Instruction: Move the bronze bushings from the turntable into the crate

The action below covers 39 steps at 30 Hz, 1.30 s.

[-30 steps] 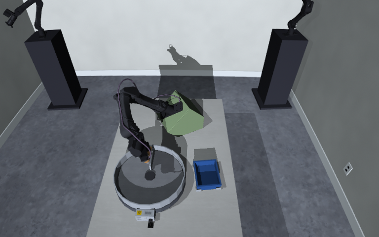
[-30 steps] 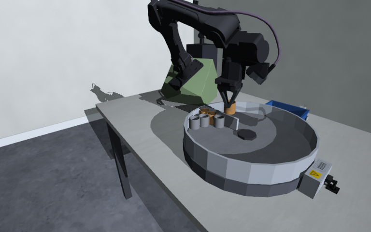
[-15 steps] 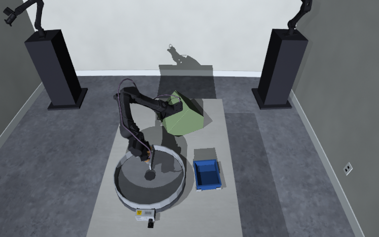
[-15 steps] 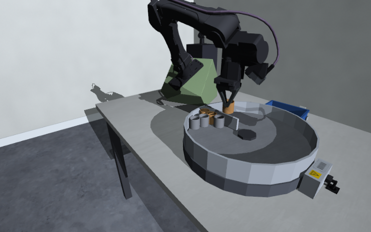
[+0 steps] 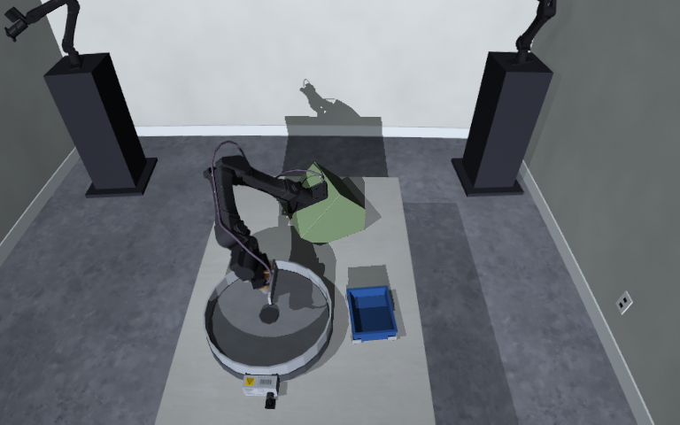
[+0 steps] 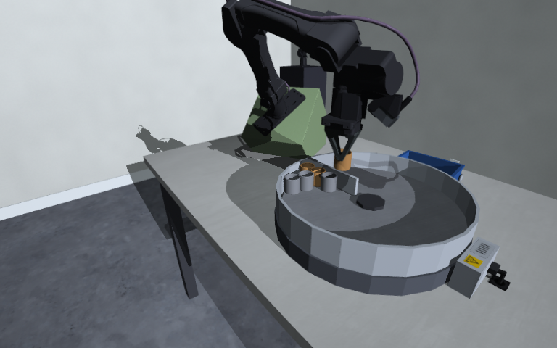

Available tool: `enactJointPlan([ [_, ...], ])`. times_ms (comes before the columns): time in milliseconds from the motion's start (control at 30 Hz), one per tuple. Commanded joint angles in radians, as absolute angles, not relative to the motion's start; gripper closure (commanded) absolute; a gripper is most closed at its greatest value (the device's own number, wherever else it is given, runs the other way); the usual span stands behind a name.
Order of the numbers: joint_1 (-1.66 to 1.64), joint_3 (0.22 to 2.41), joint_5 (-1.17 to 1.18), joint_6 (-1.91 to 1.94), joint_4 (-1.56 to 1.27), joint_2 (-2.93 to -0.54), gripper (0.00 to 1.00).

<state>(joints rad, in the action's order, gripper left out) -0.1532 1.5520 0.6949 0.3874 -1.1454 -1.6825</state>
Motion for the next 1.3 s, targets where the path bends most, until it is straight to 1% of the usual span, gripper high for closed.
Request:
enactJointPlan([
  [0,-0.187,1.596,0.695,0.382,-1.161,-1.656,1.00],
  [567,-0.223,1.587,0.711,0.337,-1.158,-1.707,1.00],
  [667,-0.230,1.586,0.711,0.327,-1.158,-1.678,1.00],
  [967,-0.348,1.577,0.740,0.182,-1.153,-1.804,1.00],
  [1267,-0.466,1.630,0.753,0.027,-1.164,-1.949,1.00],
])
